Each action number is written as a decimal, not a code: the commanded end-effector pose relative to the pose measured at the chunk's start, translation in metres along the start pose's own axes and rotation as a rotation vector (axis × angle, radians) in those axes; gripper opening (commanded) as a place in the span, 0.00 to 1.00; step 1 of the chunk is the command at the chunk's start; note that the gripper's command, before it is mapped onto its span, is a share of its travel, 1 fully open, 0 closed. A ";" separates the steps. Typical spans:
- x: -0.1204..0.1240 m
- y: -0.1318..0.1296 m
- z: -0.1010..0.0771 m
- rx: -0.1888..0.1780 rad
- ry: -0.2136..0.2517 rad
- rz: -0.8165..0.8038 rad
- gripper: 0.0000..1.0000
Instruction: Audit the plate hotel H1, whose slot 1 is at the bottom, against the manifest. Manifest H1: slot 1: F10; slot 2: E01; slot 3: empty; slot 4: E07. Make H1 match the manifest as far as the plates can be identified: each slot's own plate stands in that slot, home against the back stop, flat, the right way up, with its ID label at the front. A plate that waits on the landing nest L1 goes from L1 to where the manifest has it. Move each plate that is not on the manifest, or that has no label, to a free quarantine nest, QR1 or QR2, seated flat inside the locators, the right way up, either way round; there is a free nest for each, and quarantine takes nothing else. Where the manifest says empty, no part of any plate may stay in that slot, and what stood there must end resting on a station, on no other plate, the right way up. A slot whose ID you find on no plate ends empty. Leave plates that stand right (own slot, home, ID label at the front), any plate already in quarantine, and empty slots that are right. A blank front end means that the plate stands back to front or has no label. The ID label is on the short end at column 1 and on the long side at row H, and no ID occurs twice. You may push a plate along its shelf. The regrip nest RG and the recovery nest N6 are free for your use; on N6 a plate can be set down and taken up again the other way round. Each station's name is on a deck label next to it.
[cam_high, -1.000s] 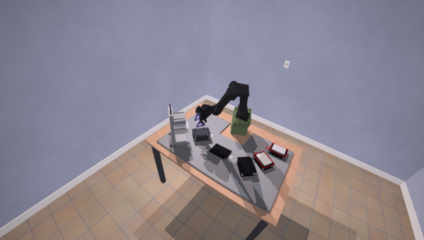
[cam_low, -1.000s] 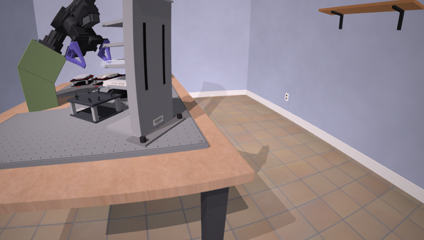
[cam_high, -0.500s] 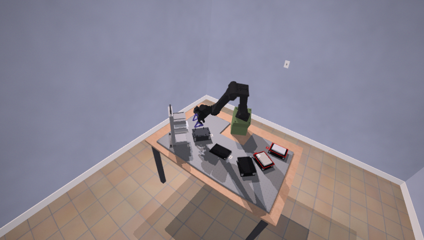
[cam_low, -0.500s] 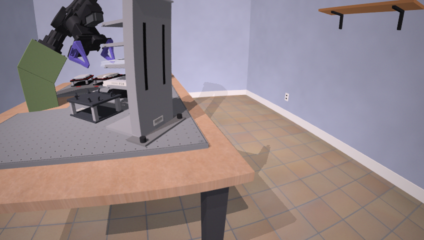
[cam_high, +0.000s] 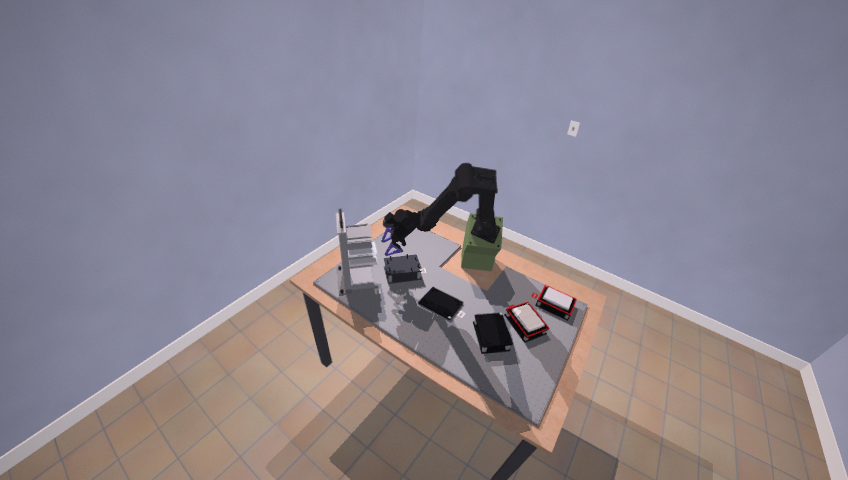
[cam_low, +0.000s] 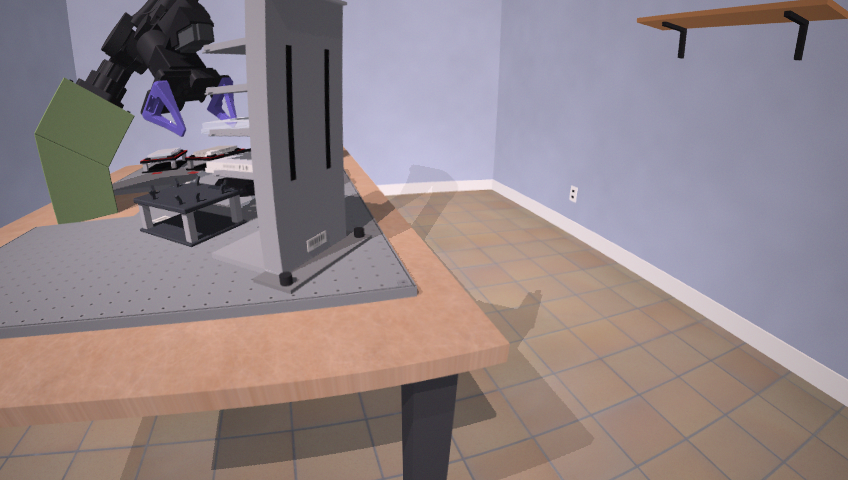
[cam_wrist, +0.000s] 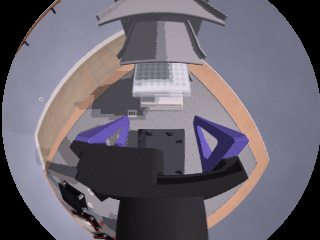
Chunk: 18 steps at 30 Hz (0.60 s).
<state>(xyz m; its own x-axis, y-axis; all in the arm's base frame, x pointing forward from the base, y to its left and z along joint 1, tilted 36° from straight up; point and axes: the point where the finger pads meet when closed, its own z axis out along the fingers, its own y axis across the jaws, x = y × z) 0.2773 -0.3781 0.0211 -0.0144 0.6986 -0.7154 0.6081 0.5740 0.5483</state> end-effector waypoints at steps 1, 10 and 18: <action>-0.015 0.000 0.011 -0.004 -0.016 -0.004 1.00; -0.024 -0.003 0.016 0.001 -0.023 -0.004 1.00; -0.030 0.001 0.025 -0.004 -0.017 -0.005 1.00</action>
<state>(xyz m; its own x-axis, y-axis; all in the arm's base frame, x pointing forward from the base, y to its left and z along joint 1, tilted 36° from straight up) 0.2894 -0.3951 0.0254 -0.0145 0.6985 -0.7155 0.6079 0.5743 0.5483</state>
